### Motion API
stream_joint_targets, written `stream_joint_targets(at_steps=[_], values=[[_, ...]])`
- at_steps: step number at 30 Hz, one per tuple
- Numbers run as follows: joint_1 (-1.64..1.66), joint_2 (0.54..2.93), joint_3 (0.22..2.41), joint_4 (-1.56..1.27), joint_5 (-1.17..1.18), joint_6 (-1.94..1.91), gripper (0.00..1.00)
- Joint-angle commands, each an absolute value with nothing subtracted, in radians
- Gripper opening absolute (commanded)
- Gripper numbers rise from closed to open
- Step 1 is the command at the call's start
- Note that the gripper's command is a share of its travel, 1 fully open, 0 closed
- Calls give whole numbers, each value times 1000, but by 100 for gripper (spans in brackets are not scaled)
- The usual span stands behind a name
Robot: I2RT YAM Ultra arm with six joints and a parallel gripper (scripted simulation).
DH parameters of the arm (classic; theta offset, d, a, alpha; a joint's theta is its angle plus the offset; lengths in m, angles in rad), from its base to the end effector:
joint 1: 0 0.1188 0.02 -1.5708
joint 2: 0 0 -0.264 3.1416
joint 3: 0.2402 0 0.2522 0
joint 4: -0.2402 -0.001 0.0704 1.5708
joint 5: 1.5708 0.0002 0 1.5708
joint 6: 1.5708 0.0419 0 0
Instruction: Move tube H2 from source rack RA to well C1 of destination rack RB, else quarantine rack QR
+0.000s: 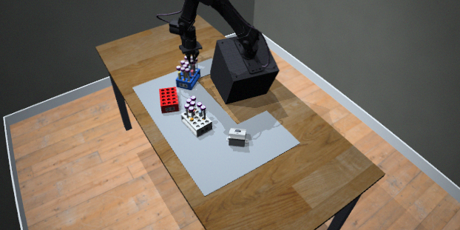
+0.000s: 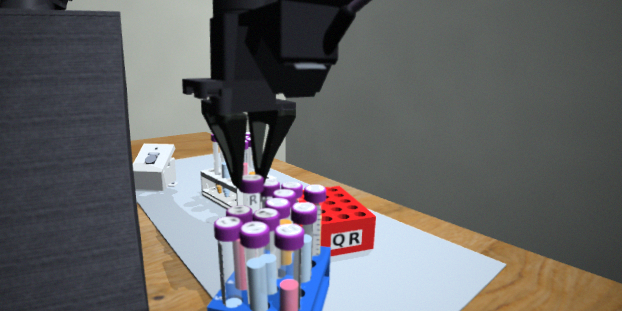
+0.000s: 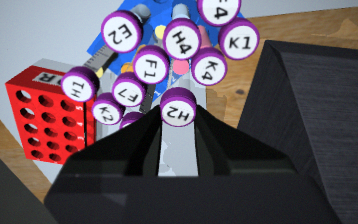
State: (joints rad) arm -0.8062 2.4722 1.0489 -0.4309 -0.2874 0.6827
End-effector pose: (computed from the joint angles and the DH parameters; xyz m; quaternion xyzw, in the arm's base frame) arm 0.2109 -0.2013 -0.0570 -0.6787 -0.7069 -0.1501 0.1308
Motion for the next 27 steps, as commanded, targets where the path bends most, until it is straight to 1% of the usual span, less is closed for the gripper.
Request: stream_joint_targets(at_steps=[1,27], values=[[-822,2438,1082,-462,-272,671,0],[-843,2381,1114,-556,-267,651,0]])
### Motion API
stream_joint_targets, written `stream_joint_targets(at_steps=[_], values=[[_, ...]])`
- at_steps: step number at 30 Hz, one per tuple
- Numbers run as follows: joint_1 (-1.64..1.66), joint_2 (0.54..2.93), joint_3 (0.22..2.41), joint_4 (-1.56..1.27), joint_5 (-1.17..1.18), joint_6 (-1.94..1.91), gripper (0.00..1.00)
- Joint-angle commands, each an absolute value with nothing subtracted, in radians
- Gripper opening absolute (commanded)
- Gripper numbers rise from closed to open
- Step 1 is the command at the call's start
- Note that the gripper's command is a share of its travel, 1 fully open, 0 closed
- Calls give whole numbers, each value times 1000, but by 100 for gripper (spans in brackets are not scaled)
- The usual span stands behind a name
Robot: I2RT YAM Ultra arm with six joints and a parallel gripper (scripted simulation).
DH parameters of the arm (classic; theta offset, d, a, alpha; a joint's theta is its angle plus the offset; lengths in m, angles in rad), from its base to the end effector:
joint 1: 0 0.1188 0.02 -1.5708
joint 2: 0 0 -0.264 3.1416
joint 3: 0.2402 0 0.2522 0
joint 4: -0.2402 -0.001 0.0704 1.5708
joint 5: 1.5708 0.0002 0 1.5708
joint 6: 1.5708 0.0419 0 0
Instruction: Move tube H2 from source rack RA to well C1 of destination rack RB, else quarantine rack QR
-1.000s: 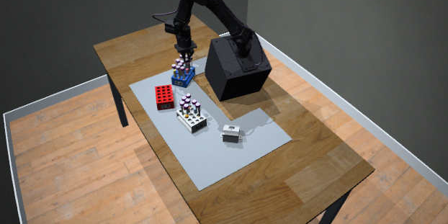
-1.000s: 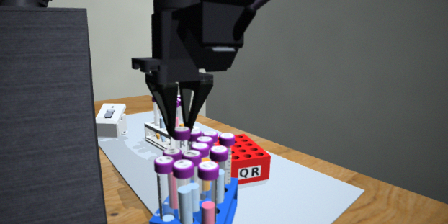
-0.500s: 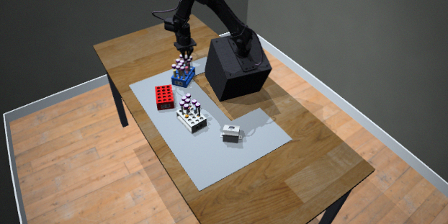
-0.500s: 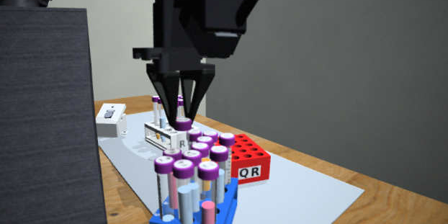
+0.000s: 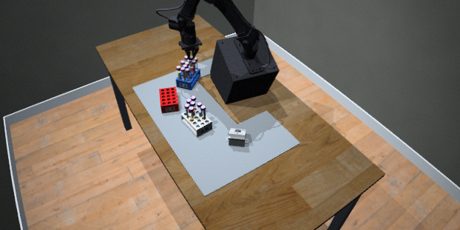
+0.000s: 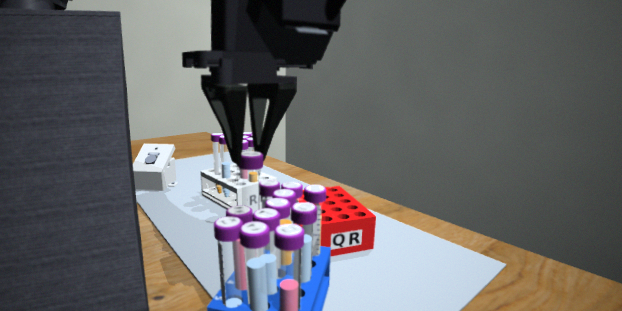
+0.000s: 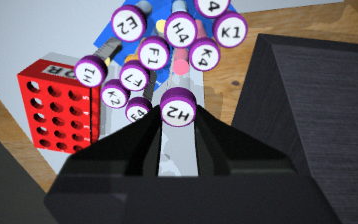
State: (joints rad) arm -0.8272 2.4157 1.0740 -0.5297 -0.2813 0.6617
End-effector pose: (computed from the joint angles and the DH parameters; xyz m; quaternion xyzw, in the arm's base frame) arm 0.2114 -0.2112 -0.0365 -0.6788 -0.7058 -0.1504 0.1363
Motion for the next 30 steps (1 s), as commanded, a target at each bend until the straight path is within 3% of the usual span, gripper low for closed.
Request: stream_joint_targets(at_steps=[1,30], values=[[-843,2380,1116,-560,-266,651,0],[-868,2281,992,-561,-259,625,0]])
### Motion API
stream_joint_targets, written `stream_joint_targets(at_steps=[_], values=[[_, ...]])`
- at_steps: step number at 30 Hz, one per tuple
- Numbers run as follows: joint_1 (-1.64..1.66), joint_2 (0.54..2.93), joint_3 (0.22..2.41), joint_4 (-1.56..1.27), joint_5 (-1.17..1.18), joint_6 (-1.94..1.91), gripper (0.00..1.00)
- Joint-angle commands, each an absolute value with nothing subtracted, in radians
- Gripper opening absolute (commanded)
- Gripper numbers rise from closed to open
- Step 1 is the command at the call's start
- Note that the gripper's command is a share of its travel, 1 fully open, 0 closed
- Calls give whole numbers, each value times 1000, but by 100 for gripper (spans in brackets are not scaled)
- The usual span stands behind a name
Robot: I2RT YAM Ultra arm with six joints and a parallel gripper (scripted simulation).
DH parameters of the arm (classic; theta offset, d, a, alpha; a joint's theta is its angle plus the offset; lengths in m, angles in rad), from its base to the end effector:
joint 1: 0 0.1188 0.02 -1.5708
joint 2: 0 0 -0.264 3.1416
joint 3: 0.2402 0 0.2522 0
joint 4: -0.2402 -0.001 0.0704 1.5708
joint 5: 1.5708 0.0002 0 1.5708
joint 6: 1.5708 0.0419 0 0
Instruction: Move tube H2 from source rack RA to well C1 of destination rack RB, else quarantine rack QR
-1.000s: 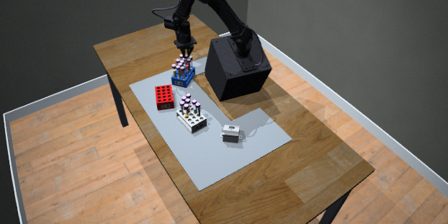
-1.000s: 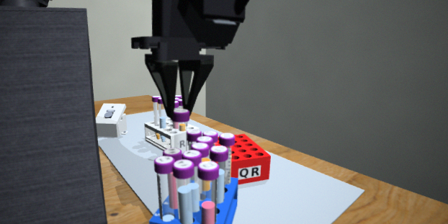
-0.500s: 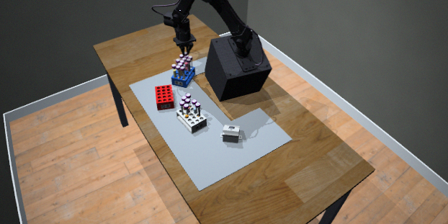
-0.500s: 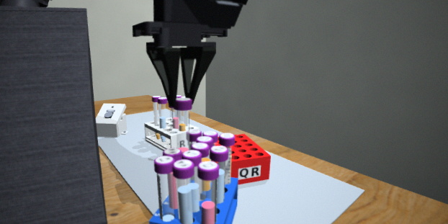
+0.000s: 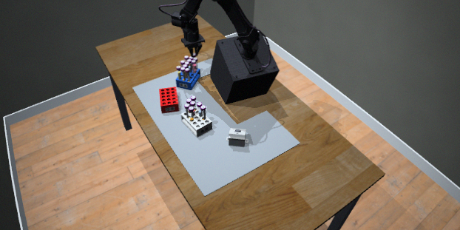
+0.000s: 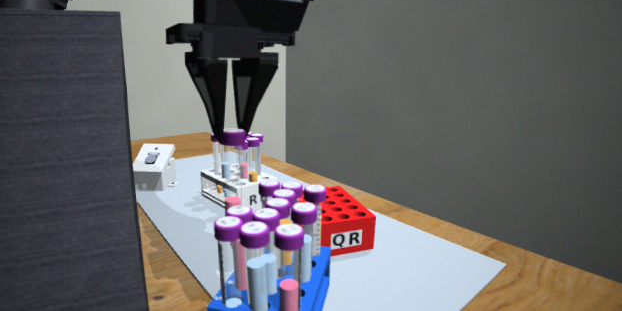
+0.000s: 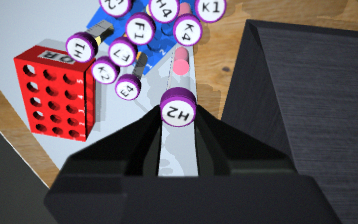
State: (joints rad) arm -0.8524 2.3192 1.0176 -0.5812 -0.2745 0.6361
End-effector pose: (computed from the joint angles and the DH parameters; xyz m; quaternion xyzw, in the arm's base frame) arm 0.1992 -0.2090 -0.0133 -0.6785 -0.7054 -0.1510 0.1384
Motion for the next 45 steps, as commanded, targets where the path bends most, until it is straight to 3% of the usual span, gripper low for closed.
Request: stream_joint_targets(at_steps=[1,18,45], values=[[-869,2276,985,-559,-259,624,0],[-844,2206,885,-528,-273,643,0],[-585,2125,936,-563,-346,905,0]])
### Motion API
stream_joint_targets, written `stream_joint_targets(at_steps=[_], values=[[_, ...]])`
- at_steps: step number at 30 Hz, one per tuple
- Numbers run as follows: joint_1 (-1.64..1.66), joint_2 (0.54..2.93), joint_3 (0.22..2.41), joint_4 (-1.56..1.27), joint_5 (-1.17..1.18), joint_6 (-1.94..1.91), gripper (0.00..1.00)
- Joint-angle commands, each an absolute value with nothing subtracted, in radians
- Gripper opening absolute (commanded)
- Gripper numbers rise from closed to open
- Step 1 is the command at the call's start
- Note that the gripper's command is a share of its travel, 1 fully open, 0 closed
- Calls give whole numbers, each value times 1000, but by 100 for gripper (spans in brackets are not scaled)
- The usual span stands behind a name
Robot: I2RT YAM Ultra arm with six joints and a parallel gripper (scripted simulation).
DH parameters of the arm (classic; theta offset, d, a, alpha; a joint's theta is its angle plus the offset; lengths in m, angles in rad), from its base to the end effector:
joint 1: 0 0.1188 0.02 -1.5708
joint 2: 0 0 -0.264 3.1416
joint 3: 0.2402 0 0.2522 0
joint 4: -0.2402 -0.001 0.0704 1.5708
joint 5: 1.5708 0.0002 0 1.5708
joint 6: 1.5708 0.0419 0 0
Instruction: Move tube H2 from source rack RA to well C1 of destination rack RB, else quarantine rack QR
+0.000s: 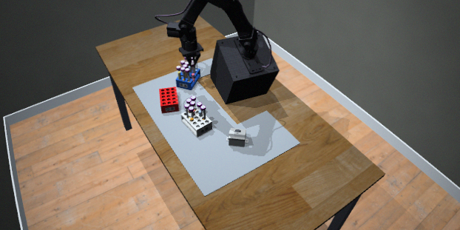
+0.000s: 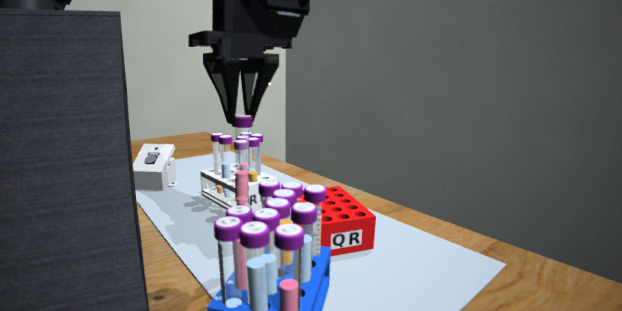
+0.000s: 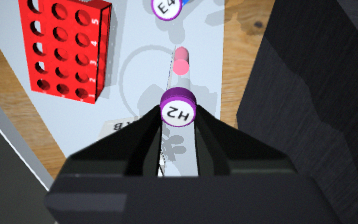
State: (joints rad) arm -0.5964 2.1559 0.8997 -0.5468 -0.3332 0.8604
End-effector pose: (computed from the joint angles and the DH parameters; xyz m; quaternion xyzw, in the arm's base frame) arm 0.2343 -0.1413 0.0175 -0.6664 -0.7182 -0.1482 0.1349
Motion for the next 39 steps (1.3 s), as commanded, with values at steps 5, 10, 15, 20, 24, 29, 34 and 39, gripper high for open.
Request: stream_joint_targets(at_steps=[5,10,15,20,24,29,34,39], values=[[-532,2114,949,-570,-358,959,0],[-480,2106,968,-577,-368,1014,0],[-450,2102,981,-583,-373,1046,0],[-401,2098,1006,-593,-380,1098,0],[-412,2098,1012,-594,-367,1030,0],[-409,2095,1009,-590,-362,873,0],[-409,2095,1009,-591,-362,772,0],[-408,2093,1007,-589,-360,611,0]])
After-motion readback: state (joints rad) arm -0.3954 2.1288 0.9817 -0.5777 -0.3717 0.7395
